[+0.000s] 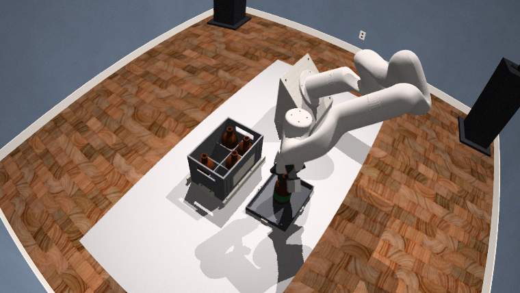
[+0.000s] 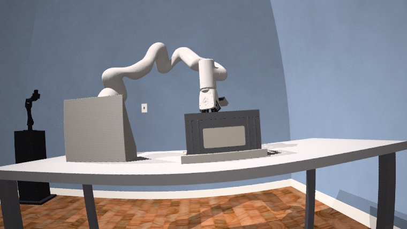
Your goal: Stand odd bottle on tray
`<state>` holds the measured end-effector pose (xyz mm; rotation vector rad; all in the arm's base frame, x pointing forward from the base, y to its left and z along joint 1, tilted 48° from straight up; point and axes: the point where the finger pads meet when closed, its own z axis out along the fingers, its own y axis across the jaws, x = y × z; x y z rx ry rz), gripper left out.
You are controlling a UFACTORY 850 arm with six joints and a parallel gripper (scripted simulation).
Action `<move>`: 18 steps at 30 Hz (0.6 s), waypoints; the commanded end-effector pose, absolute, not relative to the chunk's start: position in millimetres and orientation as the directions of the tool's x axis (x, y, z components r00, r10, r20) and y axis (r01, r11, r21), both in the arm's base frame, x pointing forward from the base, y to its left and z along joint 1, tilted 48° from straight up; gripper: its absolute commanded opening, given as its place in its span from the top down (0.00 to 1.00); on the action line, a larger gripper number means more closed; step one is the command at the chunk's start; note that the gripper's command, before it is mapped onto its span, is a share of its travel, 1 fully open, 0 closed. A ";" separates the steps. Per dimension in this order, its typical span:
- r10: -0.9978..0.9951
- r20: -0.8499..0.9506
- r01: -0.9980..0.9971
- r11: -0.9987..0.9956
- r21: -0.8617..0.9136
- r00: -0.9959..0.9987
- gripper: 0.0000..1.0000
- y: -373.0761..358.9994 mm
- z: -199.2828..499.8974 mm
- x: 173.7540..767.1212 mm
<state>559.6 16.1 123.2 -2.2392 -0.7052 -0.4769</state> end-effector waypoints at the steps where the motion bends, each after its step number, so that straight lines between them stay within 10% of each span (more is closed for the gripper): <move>1: 0.342 0.524 0.613 -0.585 -0.532 0.780 1.00 16.7 122.6 560.5; 18: 0.342 0.524 0.613 -0.585 -0.532 0.780 1.00 21.8 118.0 561.5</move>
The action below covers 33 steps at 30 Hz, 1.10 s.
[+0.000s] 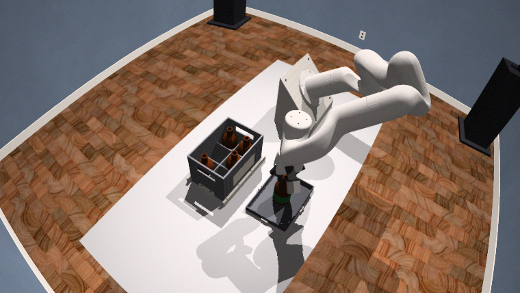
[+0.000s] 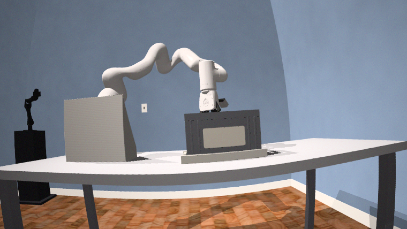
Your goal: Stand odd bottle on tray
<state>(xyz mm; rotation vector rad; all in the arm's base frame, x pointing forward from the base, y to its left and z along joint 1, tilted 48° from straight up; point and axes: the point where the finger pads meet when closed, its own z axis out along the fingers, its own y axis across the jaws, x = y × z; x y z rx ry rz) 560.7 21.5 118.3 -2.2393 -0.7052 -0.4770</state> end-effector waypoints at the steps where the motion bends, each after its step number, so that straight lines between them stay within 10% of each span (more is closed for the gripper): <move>1: 0.342 0.524 0.613 -0.585 -0.532 0.780 1.00 22.1 117.8 561.6; 33: 0.342 0.524 0.613 -0.585 -0.532 0.780 1.00 24.5 115.7 562.0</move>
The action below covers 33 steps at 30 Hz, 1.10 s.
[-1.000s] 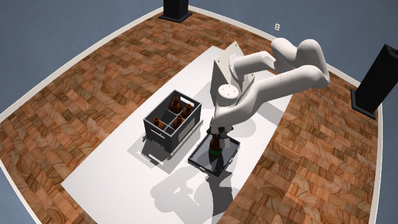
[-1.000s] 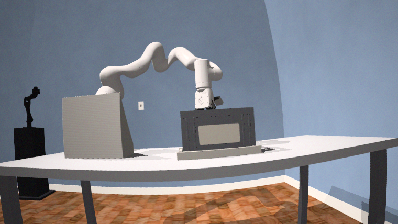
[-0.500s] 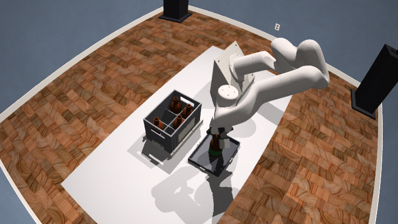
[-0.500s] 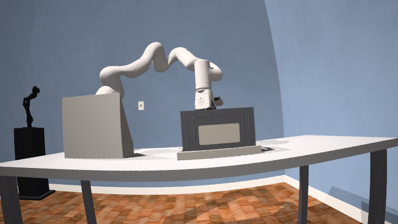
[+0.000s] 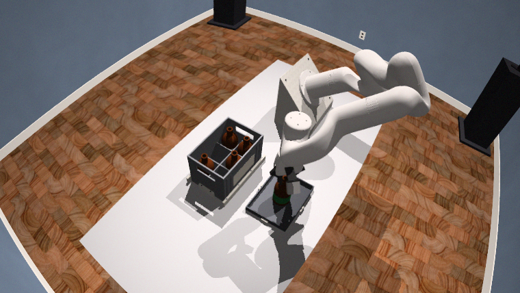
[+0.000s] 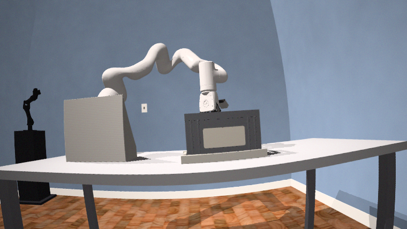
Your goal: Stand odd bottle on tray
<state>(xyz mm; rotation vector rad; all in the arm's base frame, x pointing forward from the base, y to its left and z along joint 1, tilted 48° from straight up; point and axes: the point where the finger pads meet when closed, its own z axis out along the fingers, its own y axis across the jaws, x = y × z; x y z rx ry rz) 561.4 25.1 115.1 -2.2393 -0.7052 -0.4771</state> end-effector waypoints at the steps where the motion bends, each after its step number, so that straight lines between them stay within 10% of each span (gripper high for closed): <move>1: 0.342 0.524 0.613 -0.585 -0.532 0.780 1.00 24.5 115.7 562.0; 3: 0.342 0.524 0.613 -0.585 -0.532 0.780 1.00 24.5 115.7 562.0; 4: 0.342 0.524 0.613 -0.585 -0.532 0.780 0.00 24.5 115.7 562.0; 33: 0.342 0.524 0.613 -0.585 -0.532 0.780 0.00 24.5 115.7 562.0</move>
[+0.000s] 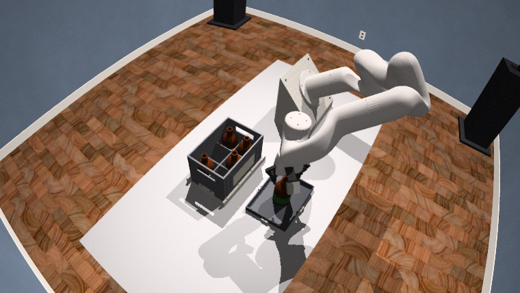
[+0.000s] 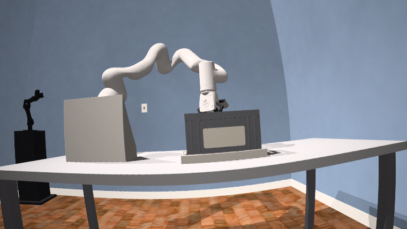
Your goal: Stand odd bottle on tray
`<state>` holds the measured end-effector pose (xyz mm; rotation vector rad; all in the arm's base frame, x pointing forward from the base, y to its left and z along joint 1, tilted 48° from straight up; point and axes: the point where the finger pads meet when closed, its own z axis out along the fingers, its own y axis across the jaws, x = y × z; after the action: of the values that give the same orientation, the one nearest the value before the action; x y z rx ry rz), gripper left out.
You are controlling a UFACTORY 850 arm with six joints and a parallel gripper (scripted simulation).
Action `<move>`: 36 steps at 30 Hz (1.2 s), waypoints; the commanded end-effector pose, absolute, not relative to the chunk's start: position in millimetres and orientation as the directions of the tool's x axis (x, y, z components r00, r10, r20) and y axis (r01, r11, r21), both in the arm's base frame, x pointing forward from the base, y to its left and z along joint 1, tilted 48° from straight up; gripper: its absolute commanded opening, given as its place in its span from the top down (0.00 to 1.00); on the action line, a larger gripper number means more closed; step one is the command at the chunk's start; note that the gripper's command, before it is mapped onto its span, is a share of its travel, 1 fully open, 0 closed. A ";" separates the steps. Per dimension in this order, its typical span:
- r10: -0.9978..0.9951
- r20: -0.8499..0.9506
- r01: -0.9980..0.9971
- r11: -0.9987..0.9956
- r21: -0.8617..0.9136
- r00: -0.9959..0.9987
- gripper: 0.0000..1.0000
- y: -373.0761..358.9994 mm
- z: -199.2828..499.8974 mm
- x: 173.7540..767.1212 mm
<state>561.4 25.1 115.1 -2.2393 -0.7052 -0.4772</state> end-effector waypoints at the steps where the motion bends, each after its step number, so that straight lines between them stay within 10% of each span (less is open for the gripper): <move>1: 0.342 0.524 0.613 -0.585 -0.532 0.780 0.00 24.5 115.7 562.0; 36: 0.342 0.524 0.613 -0.585 -0.532 0.780 0.00 13.2 125.9 560.1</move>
<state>560.2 17.5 121.9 -2.2394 -0.7052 -0.4774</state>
